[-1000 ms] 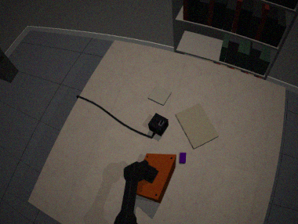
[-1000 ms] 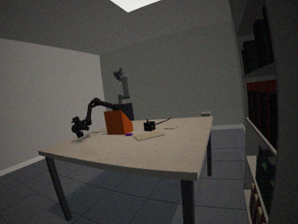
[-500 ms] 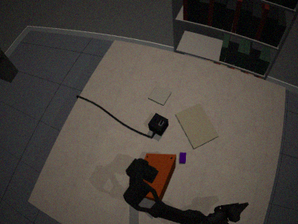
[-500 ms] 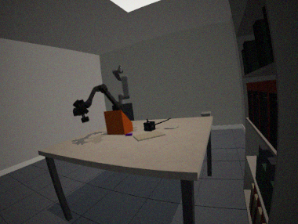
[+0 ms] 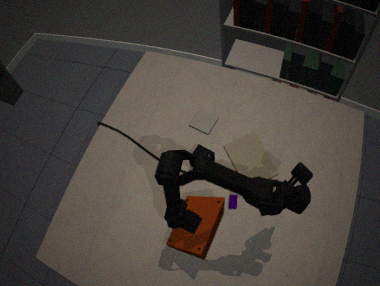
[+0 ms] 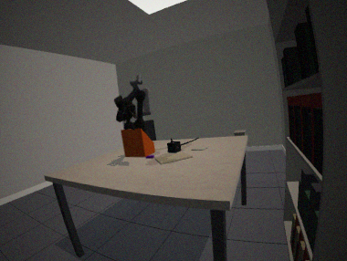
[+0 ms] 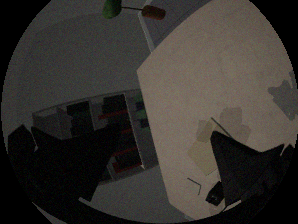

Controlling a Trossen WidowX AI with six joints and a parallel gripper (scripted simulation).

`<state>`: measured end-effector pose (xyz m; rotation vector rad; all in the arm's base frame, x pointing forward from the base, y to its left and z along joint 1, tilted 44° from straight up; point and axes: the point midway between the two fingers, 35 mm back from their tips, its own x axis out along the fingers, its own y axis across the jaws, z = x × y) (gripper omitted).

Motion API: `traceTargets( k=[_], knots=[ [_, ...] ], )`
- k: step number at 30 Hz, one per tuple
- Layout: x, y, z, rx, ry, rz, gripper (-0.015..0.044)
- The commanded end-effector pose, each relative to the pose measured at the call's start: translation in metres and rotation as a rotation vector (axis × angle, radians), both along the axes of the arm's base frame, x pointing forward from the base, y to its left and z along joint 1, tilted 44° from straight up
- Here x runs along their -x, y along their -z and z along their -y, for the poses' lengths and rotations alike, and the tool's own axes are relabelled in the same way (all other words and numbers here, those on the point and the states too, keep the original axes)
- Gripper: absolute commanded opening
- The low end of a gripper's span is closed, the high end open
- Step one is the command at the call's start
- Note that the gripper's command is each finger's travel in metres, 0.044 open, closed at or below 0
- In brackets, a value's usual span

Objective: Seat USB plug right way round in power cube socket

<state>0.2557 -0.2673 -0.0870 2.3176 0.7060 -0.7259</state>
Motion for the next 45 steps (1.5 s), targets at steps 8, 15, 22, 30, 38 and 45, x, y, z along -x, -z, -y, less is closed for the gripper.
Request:
traceTargets(
  k=[8,15,22,30,38,45],
  knots=[
    [-0.069,-0.07,-0.172,-0.146,-0.406,-0.208,0.044],
    [-0.054,-0.117,-0.29,-0.171,-0.669,-0.378,0.044],
    [-0.023,-0.145,-0.354,-0.156,-0.831,-0.495,0.044],
    [-0.026,-0.143,-0.355,-0.156,-0.831,-0.495,0.044],
    [-0.025,-0.137,-0.36,-0.156,-0.831,-0.495,0.044],
    [-0.025,-0.132,-0.365,-0.157,-0.831,-0.495,0.044]
  ],
)
